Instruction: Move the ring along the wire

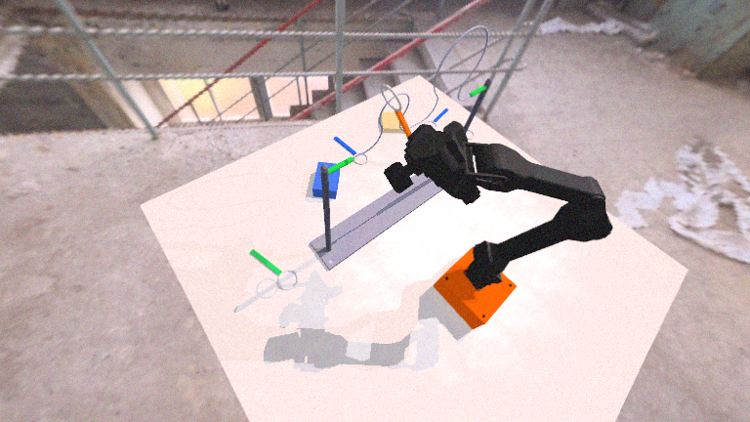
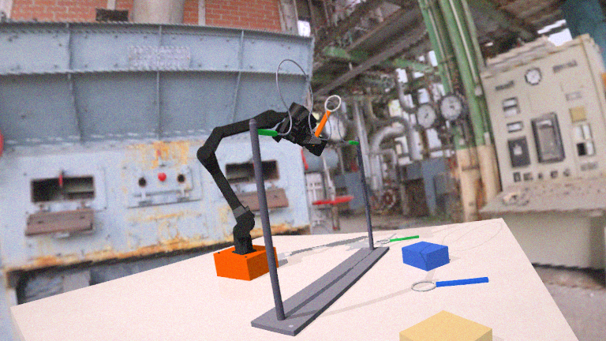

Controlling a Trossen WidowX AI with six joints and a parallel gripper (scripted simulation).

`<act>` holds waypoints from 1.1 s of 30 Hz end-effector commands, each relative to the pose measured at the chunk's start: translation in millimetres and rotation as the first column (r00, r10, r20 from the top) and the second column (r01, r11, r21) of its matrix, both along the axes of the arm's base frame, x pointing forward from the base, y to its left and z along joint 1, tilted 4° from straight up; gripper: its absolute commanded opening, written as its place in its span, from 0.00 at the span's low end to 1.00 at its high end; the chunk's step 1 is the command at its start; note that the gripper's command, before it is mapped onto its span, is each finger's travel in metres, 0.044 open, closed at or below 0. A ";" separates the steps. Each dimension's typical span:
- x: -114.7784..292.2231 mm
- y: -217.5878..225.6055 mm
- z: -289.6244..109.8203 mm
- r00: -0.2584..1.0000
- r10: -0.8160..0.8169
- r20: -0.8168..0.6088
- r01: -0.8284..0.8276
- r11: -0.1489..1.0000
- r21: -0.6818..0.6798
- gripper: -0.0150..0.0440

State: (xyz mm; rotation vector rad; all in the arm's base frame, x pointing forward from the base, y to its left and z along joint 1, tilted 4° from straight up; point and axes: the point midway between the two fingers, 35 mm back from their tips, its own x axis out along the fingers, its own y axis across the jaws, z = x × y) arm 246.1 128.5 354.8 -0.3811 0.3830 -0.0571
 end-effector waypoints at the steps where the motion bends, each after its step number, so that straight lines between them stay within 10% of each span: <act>1: 0.1 -7.4 2.7 1.000 -0.008 0.018 0.010 0.997 -0.080 0.00; 33: 14.6 -46.0 35.7 0.981 0.071 0.179 0.069 0.738 -0.671 0.00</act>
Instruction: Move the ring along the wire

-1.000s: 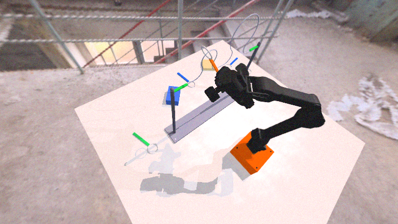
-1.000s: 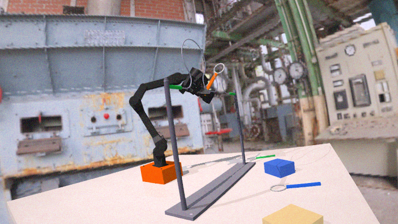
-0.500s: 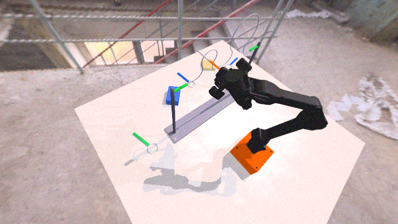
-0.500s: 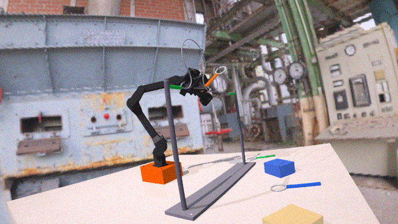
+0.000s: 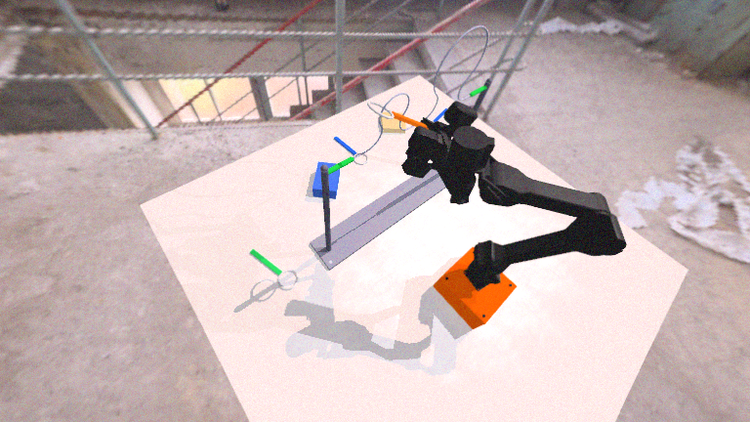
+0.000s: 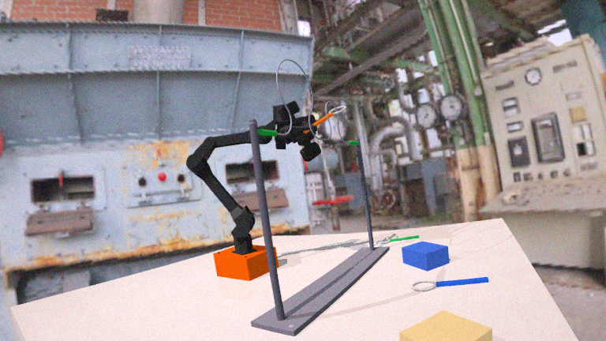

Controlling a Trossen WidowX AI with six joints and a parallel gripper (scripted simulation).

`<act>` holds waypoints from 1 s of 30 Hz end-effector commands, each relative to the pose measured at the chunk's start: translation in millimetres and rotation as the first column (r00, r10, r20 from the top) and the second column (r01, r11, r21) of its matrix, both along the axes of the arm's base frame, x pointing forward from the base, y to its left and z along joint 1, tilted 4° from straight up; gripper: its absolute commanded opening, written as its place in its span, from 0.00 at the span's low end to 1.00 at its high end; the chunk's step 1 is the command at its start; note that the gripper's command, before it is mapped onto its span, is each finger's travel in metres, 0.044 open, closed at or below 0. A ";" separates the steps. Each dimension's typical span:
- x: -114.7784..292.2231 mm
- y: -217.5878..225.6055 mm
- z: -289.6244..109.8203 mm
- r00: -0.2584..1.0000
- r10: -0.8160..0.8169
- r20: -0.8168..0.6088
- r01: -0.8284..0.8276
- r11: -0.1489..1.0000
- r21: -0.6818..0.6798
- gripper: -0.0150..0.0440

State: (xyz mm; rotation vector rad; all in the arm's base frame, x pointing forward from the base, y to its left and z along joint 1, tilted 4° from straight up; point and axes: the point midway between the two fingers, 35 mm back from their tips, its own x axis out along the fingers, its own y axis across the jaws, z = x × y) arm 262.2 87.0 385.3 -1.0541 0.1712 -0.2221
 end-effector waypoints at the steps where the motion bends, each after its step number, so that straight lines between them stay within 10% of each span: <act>1: -1.4 -5.4 6.9 1.000 -0.002 0.021 0.004 0.997 -0.071 0.00; 30: -4.5 -13.3 59.4 0.990 0.000 0.144 0.101 0.718 -0.688 0.00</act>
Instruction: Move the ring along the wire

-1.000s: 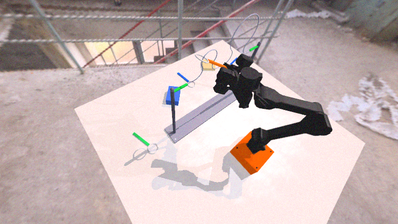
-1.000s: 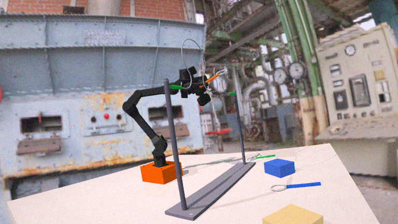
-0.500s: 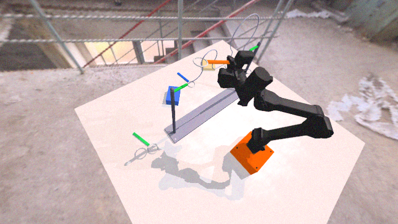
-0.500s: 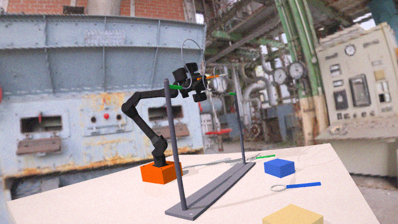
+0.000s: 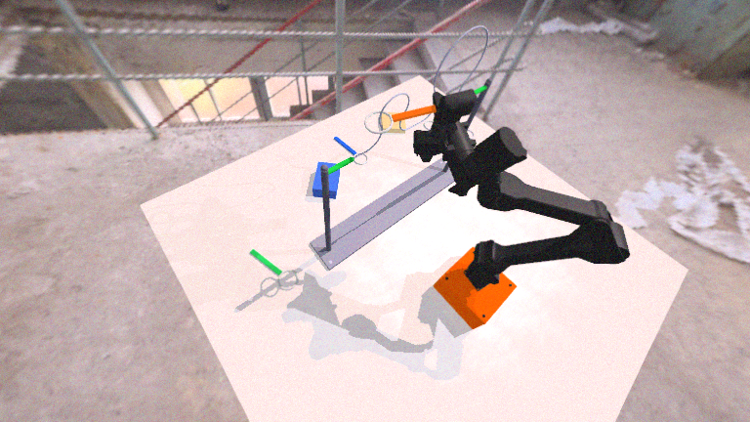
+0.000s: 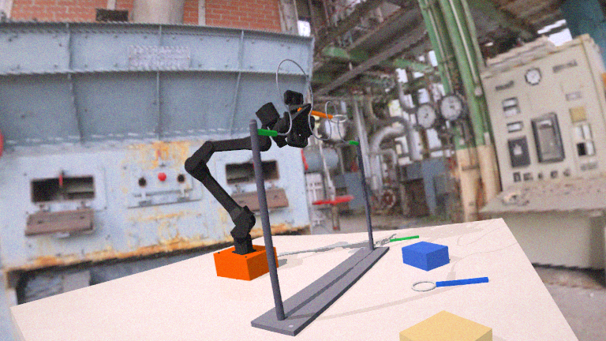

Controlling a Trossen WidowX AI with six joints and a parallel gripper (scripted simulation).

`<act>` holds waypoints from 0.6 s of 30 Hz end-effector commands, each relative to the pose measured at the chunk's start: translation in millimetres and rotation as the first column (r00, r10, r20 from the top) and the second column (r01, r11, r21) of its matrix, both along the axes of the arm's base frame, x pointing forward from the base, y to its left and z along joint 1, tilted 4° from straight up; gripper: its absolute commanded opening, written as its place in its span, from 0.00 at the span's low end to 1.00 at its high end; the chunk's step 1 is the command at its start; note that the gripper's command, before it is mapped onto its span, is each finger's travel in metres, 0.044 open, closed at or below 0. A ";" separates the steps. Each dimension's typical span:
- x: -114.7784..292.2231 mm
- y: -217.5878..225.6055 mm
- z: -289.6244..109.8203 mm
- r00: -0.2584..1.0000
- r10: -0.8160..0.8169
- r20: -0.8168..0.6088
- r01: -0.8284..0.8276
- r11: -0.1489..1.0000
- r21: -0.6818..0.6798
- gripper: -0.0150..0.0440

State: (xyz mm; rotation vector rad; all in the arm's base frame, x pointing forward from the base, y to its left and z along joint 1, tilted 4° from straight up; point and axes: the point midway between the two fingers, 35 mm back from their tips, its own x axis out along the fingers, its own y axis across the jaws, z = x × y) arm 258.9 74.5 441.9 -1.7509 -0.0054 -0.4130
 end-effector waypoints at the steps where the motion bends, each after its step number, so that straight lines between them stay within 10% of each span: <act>1: -1.2 -0.8 3.4 1.000 -0.005 0.013 0.006 0.999 -0.054 0.00; 18: 1.0 -8.0 -10.6 1.000 -0.007 0.016 0.009 0.998 -0.068 0.00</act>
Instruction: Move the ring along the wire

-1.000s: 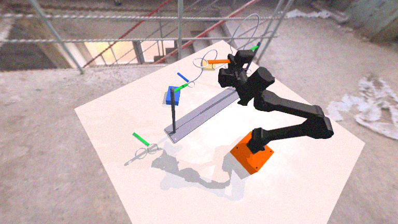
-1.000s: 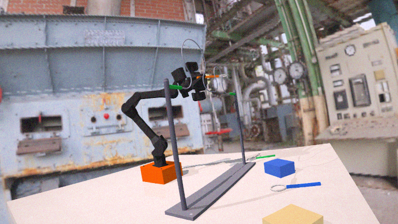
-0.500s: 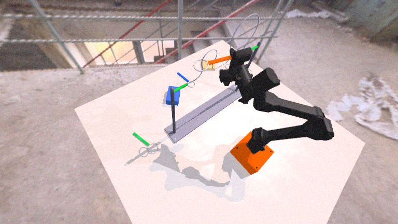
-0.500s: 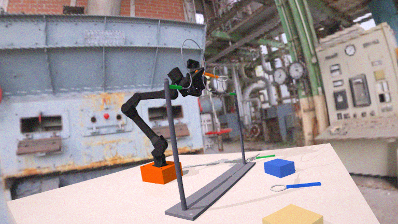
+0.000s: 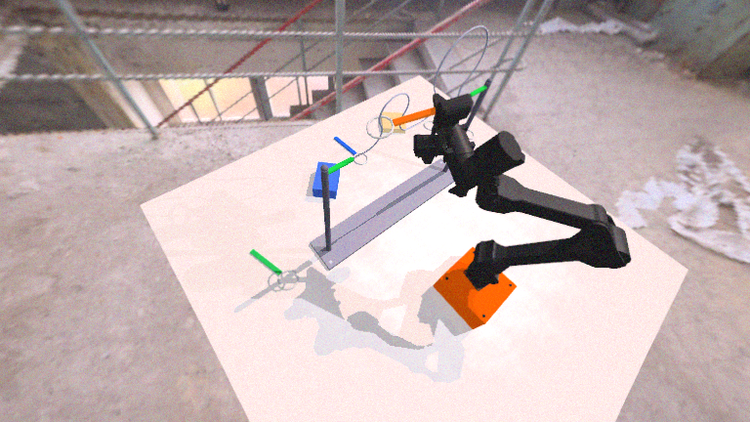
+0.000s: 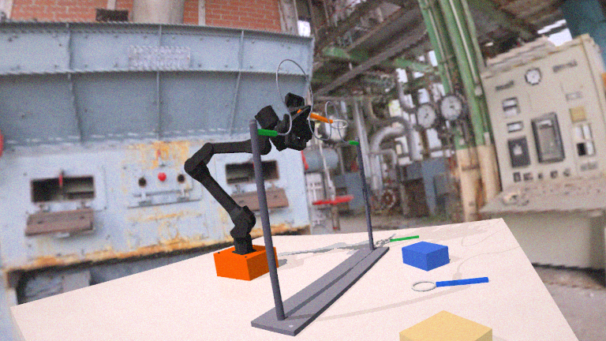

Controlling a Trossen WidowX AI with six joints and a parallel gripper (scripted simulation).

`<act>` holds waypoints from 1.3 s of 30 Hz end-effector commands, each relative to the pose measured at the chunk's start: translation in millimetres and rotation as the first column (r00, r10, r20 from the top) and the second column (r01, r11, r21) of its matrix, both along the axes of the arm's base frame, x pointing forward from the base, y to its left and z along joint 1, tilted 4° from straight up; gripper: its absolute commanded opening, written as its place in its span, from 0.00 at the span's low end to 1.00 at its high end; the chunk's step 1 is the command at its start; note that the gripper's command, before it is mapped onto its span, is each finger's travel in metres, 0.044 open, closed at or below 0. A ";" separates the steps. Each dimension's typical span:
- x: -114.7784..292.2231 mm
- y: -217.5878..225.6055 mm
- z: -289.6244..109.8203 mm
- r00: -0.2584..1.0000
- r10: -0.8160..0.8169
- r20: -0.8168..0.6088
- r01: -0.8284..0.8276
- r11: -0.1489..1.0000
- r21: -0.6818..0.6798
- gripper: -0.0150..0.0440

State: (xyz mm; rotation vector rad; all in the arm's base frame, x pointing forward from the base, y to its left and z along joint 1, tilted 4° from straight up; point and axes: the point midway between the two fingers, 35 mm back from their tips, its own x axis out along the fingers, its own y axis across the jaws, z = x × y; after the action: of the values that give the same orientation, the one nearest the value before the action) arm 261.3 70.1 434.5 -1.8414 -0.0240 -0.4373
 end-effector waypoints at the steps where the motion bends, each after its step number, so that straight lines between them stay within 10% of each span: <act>1: -1.2 -4.3 -5.6 1.000 0.004 0.002 -0.004 0.999 0.038 0.00; 39: 4.5 10.6 -128.6 0.992 0.087 -0.095 0.008 0.695 0.719 0.00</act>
State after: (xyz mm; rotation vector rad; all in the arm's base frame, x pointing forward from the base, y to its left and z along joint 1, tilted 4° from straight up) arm 261.8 77.9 316.4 -1.1104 0.1751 -0.2721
